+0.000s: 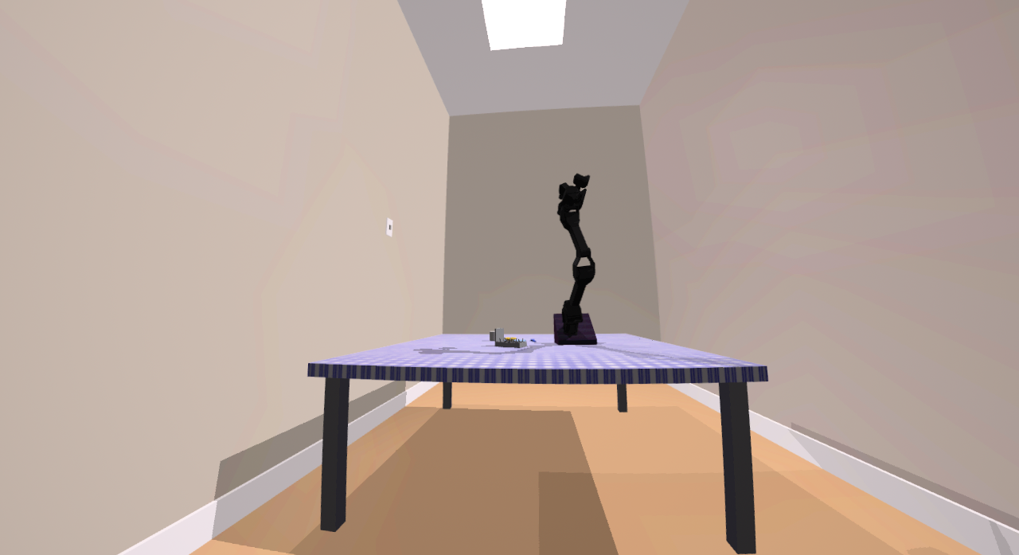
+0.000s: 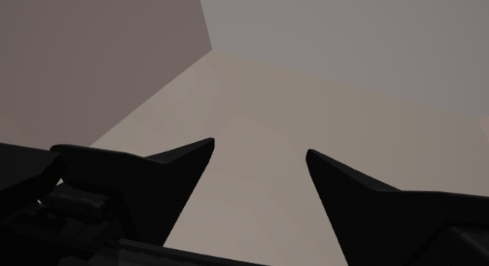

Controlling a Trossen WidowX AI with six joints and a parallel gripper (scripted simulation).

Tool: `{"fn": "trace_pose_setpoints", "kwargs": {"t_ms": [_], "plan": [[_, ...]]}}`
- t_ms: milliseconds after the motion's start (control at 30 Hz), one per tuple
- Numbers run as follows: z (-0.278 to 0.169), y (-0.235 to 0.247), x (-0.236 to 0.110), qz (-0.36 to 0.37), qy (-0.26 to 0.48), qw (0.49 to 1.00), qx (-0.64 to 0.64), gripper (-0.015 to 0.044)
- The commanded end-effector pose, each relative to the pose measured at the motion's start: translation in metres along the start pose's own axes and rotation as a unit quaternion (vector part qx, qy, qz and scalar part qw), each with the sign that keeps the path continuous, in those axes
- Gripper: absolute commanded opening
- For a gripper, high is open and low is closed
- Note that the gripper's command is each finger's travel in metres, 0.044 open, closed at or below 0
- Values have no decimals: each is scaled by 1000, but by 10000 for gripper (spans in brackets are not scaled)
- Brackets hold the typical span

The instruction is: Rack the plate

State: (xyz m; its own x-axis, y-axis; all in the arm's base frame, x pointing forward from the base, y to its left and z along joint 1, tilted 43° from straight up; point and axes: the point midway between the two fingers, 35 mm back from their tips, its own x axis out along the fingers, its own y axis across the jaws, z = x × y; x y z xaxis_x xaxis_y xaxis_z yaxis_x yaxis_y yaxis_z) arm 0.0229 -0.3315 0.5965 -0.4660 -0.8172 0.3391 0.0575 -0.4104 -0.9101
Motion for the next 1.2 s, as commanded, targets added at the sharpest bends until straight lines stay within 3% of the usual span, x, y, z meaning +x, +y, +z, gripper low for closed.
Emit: {"fn": "trace_pose_setpoints", "kwargs": {"t_ms": [0, 567, 1167], "plan": [[25, 26, 0, 29, -39, 999, -12, 400], [129, 153, -35, 192, -217, 955, -64, 400], [191, 295, -132, 415, -337, 839, -105, 400]]}}
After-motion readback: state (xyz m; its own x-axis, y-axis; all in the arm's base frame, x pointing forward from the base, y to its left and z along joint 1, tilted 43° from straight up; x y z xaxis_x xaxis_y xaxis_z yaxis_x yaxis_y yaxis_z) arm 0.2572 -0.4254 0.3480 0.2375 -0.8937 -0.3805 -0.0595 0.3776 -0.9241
